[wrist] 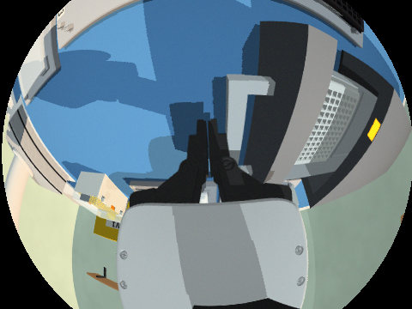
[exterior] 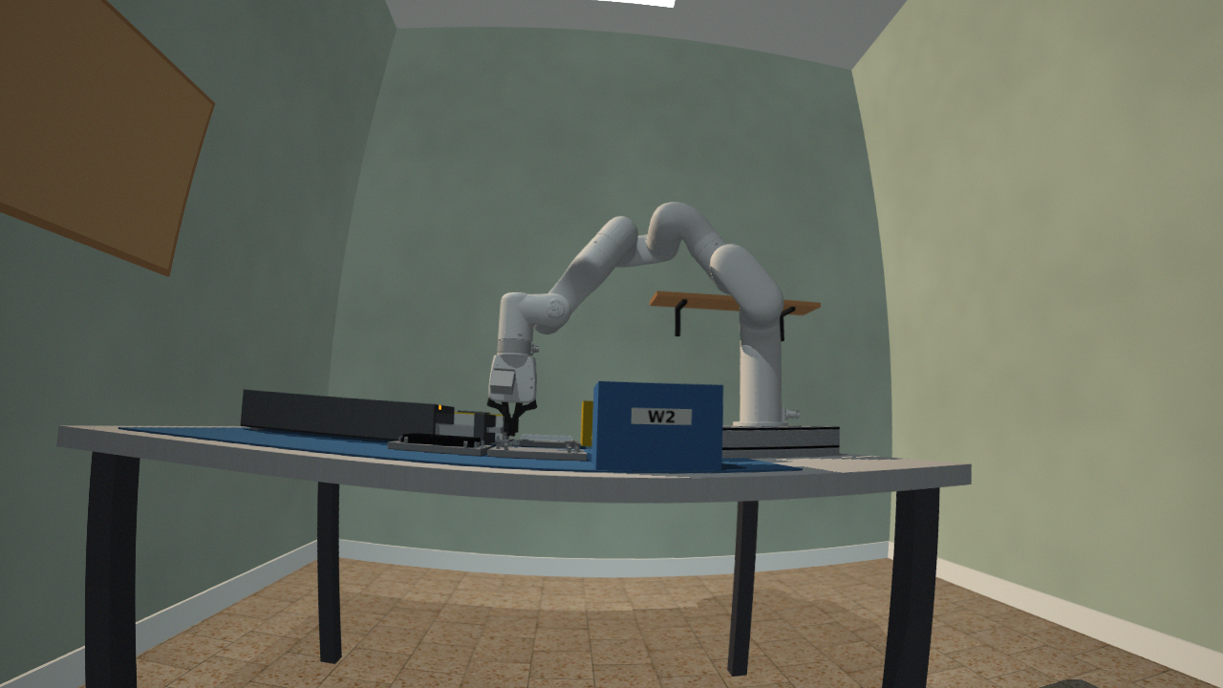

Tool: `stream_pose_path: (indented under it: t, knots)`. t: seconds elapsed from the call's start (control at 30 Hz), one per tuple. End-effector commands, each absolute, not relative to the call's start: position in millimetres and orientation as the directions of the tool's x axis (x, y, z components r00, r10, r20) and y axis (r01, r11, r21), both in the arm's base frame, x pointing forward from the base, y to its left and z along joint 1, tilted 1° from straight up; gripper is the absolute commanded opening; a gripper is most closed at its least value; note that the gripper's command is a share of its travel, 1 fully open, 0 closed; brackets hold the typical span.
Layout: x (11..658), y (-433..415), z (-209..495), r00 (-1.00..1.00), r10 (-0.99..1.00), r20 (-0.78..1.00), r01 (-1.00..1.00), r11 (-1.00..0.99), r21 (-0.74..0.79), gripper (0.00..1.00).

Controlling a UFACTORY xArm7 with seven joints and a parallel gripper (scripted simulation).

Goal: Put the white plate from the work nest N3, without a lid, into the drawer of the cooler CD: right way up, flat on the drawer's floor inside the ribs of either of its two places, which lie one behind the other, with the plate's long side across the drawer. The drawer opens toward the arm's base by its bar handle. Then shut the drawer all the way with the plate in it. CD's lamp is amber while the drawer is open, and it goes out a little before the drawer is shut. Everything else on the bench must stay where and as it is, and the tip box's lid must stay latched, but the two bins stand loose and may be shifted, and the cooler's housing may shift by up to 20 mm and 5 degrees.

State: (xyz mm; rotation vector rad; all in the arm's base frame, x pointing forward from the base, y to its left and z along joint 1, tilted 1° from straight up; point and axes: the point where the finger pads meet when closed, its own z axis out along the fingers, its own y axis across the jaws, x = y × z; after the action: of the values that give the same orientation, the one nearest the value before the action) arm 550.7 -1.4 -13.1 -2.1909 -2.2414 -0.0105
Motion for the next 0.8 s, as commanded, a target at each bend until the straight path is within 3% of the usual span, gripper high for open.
stream_pose_path:
  t: [0.0,0.77]
  knots:
    - [560,-1,-11,-0.023,1.000,0.010,1.000,0.023,0.005,0.00]
    - [591,-1,-11,-0.023,1.000,0.010,1.000,0.023,0.005,0.00]
